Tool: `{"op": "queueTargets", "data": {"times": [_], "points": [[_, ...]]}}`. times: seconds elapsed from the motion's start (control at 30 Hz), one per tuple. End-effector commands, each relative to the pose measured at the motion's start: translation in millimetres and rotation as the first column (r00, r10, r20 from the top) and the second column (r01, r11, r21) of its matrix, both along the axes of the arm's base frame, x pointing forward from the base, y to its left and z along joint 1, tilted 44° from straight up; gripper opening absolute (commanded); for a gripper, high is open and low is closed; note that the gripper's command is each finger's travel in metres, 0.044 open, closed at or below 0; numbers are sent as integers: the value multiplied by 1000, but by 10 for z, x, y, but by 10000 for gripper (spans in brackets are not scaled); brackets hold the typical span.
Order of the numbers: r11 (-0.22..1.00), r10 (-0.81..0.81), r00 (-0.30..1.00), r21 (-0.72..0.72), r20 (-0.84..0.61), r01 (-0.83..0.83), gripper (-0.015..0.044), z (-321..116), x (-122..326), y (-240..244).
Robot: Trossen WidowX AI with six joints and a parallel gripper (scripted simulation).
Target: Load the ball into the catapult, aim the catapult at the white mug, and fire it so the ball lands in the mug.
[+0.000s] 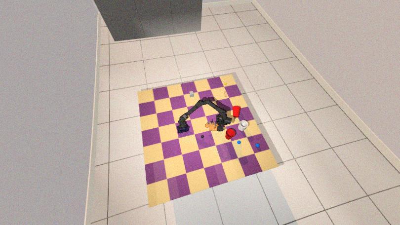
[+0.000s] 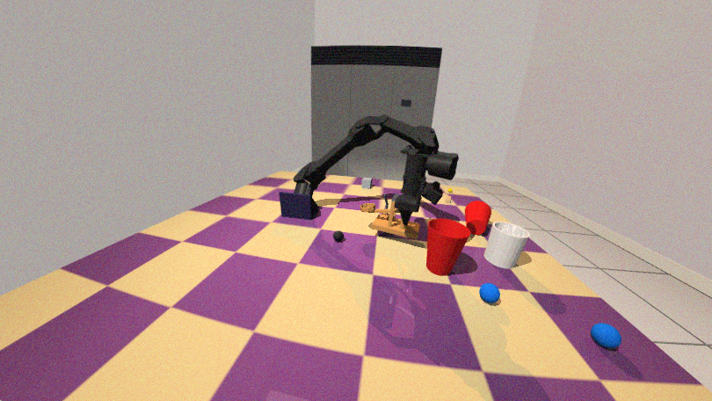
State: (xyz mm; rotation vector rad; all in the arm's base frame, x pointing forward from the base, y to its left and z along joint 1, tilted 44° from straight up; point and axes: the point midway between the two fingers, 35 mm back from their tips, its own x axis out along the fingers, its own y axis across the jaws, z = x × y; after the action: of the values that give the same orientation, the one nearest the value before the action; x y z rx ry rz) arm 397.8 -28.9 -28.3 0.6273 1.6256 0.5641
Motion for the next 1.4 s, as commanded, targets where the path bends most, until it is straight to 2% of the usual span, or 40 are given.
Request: {"op": "queueTargets", "data": {"times": [0.0, 0.73, 1.27, 1.3, 1.37], "points": [[1000, -12, 1000, 2, 7, 12, 0, -17, 6, 14], [1000, 0, 1000, 1, 1, 0, 0, -189, -26, 197], [1000, -1, 1000, 0, 1, 1, 420, -128, -4, 132], [1000, -2, 1000, -1, 1, 2, 440, -49, 19, 51], [1000, -4, 1000, -3, -1, 4, 440, 148, 55, -144]]}}
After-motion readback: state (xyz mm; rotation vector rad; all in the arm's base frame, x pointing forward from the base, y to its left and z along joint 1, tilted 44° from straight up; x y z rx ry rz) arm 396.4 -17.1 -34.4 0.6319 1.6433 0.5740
